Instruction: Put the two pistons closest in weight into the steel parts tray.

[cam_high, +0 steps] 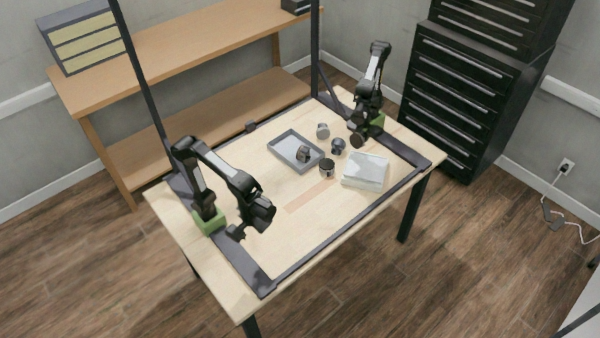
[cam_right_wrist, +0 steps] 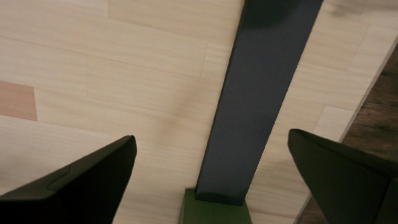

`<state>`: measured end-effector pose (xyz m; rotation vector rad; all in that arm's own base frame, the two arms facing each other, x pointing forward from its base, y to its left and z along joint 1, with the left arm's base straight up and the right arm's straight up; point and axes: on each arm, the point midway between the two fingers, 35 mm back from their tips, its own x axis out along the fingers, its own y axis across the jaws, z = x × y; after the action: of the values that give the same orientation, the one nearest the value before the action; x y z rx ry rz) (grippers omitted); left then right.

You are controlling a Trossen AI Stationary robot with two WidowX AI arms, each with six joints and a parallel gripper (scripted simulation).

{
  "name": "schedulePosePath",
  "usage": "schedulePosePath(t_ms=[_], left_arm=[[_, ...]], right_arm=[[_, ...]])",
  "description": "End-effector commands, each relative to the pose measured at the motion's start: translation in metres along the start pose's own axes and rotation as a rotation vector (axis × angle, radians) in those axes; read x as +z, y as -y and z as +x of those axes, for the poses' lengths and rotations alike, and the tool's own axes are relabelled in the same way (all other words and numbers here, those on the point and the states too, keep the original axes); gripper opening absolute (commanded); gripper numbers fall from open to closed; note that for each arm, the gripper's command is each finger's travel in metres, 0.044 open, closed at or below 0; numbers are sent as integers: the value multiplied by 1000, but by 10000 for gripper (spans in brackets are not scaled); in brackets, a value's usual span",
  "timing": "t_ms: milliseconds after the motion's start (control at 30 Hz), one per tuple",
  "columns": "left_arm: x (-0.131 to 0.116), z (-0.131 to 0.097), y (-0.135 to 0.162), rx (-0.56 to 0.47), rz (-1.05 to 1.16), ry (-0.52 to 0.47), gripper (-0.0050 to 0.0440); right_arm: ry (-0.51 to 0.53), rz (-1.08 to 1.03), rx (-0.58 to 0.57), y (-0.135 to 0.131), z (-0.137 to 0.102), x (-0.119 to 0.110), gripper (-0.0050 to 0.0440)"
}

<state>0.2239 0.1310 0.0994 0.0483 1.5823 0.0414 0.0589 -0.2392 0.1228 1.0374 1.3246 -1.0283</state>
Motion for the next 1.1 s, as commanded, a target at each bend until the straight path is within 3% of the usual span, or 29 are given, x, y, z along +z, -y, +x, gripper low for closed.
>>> schedulePosePath(t_ms=[0,233,733,1067], left_arm=[[8,-12,-21,8,-94,34,158],[10,-14,-49,-10,-252,29,158],[10,-14,-49,-53,-596,19,158],[27,-17,1,-52,-314,27,158]], right_arm=[[33,-6,3,-1,-9,5,400],[33,-6,3,-1,-9,5,400],[33,-6,3,-1,-9,5,400],[33,-6,3,-1,-9,5,400]])
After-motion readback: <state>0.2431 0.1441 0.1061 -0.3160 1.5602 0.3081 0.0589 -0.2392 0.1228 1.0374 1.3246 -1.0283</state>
